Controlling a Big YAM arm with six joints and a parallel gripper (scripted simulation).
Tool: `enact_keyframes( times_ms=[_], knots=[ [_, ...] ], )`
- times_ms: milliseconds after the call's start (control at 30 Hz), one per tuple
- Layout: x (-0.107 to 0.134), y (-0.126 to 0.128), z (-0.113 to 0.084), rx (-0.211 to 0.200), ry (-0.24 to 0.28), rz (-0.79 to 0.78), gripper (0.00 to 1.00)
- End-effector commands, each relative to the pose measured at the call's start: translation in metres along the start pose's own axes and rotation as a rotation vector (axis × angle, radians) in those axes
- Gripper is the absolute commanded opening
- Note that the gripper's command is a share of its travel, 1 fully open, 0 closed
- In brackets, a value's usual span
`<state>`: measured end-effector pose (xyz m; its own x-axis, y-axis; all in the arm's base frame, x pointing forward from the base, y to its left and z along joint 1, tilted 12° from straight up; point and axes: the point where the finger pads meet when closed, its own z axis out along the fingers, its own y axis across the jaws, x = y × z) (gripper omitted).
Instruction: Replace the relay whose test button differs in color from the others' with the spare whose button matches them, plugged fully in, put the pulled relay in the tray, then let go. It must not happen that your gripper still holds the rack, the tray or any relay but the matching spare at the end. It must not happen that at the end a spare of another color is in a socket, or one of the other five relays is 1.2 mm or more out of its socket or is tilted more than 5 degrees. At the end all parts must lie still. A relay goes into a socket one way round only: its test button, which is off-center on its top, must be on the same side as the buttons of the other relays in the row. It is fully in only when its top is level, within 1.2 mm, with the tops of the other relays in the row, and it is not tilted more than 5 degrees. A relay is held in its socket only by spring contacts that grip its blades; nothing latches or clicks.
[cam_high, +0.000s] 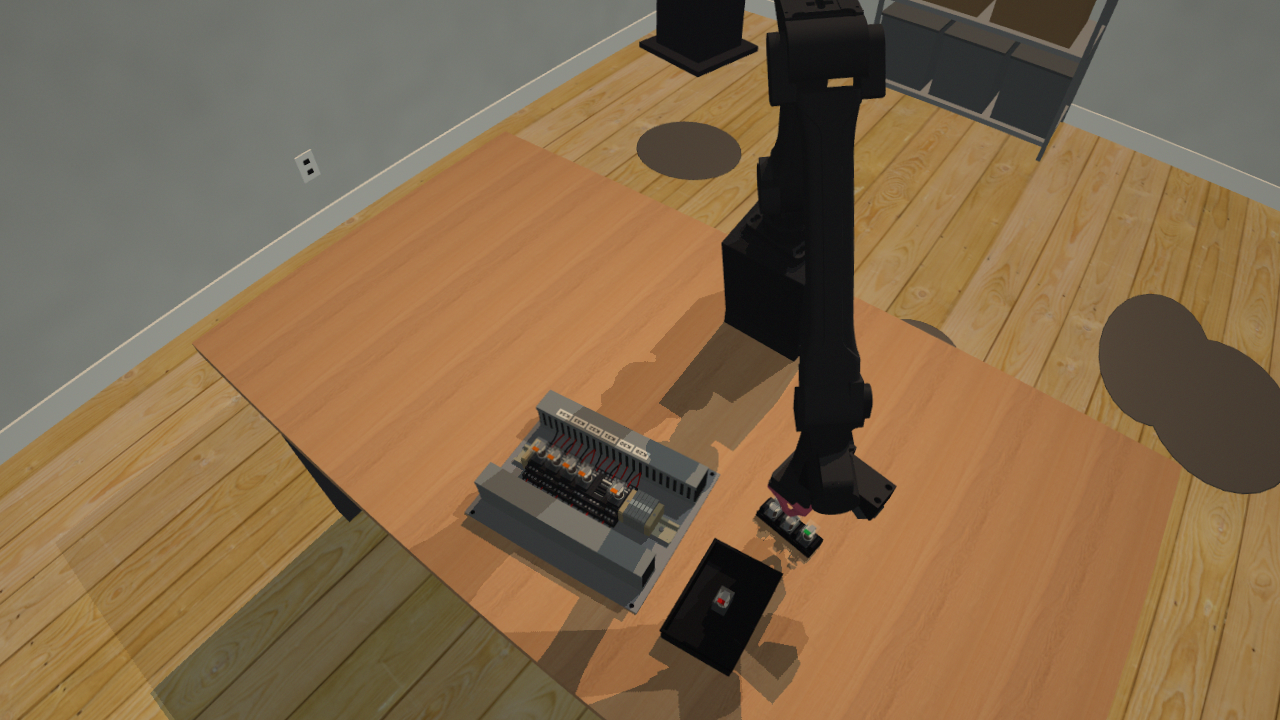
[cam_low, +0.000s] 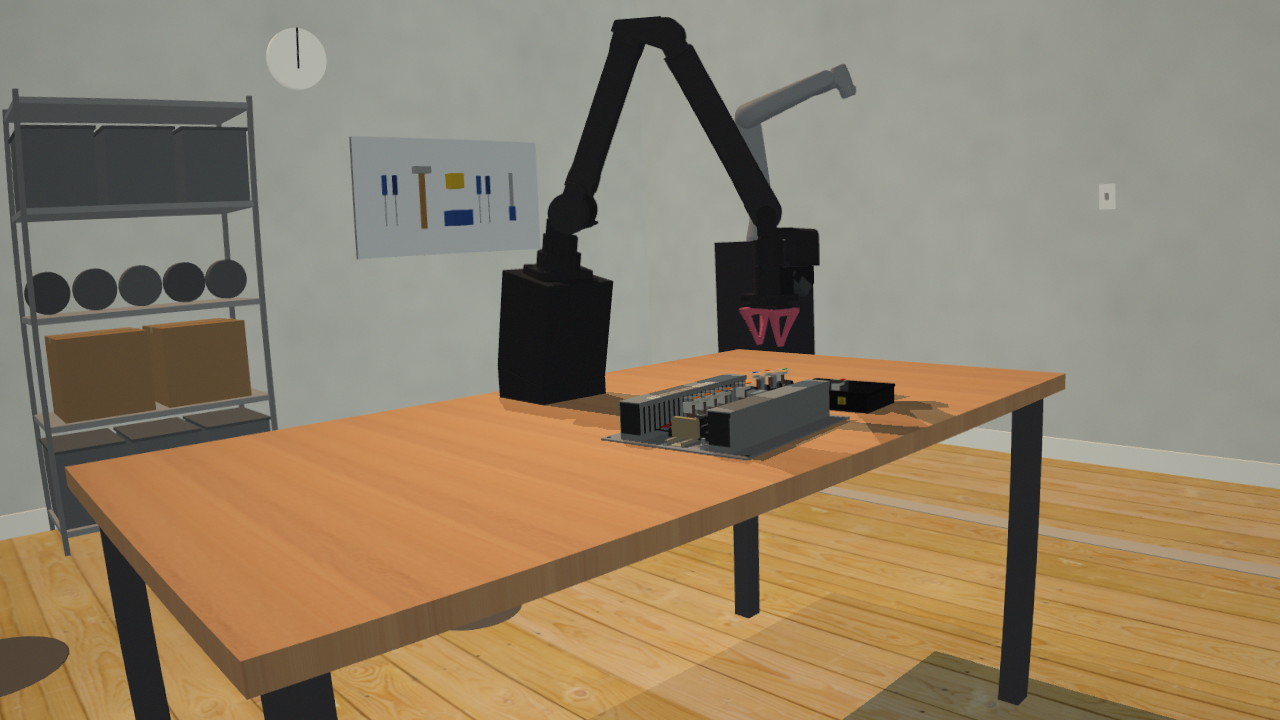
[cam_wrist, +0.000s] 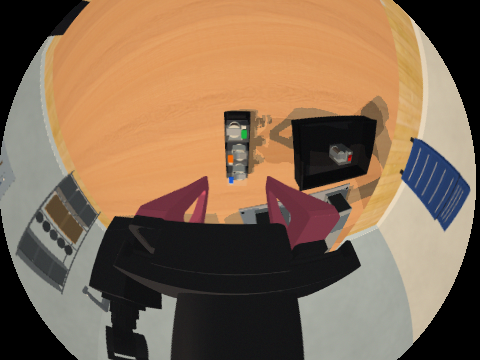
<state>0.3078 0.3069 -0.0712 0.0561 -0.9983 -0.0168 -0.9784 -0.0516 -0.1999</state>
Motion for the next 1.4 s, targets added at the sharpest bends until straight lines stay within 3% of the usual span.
enact_keyframes(
  times_ms=[0, 800, 1367],
  knots=[
    [-0.006, -0.01, -0.011, 0.019, -0.023, -0.003, 0.59],
    [-0.005, -0.009, -0.01, 0.017, -0.021, -0.003, 0.59],
    [-0.009, -0.012, 0.032, 0.02, -0.024, -0.005, 0.59]
  ],
)
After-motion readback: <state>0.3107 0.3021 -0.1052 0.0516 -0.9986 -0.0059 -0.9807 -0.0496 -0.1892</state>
